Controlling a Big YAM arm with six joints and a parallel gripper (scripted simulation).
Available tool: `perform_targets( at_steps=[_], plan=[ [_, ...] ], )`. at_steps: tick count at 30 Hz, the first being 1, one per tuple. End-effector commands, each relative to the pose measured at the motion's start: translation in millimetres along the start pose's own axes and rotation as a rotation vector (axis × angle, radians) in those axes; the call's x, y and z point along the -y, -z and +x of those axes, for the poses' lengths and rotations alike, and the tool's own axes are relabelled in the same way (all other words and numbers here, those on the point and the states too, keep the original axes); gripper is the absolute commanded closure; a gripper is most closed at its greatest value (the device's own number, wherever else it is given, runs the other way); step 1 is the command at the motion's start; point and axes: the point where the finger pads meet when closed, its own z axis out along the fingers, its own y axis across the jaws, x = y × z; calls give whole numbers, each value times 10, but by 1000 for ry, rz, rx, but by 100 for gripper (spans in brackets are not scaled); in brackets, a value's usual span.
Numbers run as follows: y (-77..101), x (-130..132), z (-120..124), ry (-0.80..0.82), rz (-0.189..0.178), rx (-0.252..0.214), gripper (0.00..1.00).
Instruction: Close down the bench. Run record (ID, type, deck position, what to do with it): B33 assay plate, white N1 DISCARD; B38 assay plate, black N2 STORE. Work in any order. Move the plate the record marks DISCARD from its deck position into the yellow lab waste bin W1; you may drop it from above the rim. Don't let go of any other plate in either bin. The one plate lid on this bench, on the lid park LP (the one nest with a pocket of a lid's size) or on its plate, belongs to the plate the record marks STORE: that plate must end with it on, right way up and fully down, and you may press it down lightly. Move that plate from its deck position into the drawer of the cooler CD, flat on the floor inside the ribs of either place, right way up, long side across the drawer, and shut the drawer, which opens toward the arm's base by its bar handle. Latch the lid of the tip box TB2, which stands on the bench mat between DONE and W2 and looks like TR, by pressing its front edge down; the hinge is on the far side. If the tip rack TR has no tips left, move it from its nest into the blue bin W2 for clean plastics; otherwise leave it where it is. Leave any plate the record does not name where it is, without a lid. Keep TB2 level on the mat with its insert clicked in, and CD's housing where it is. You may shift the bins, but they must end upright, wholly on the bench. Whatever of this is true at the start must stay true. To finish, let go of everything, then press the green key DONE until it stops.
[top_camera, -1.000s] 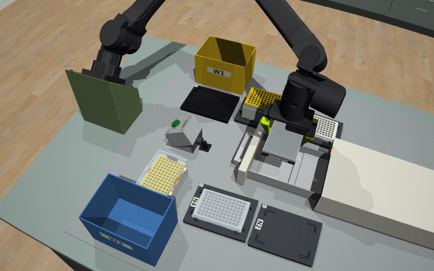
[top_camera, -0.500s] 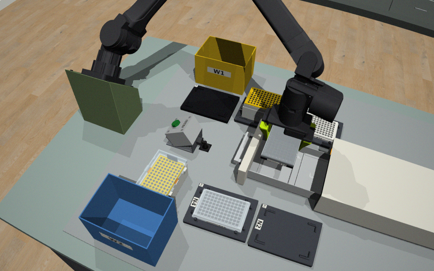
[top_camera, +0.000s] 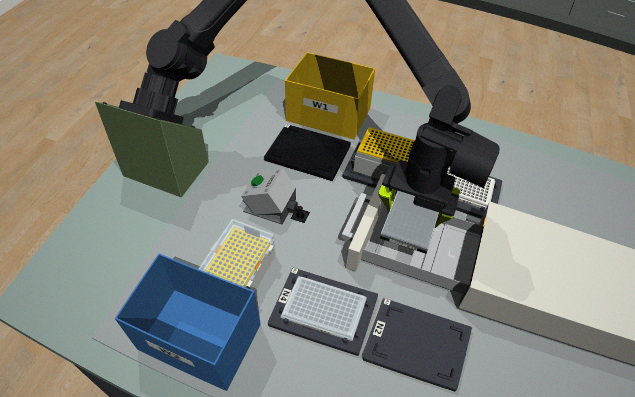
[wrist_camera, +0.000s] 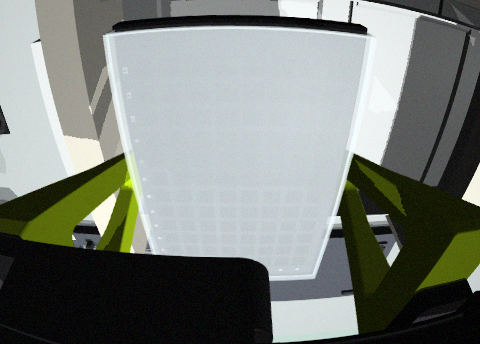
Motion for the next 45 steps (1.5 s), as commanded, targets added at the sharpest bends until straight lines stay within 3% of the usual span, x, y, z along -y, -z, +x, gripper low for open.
perform_targets(
  at_steps=[1,3,5,8,9,14,19,23,25,26,31,36,40,42,43,45],
  plan=[
    [65,21,38,-17,25,4,100],
    [-4,-4,109,-31,17,5,100],
    [-113,-13,13,-13,1,5,100],
    [-110,-2,-31,-5,5,4,100],
    [113,63,19,-12,48,1,100],
    [-220,-15,3,-12,-1,5,100],
    [-123,31,50,-19,29,4,100],
    [-345,-21,1,-12,-2,6,100],
    [-345,-21,1,-12,-2,6,100],
    [-86,65,49,-18,48,3,100],
    [-423,-18,-2,-11,-2,6,100],
    [-318,35,62,-22,30,4,100],
    [-551,-26,5,-13,-3,6,100],
    [-551,-26,5,-13,-3,6,100],
    [-274,79,40,-17,50,4,100],
    [-335,61,81,-25,43,4,100]
  ],
)
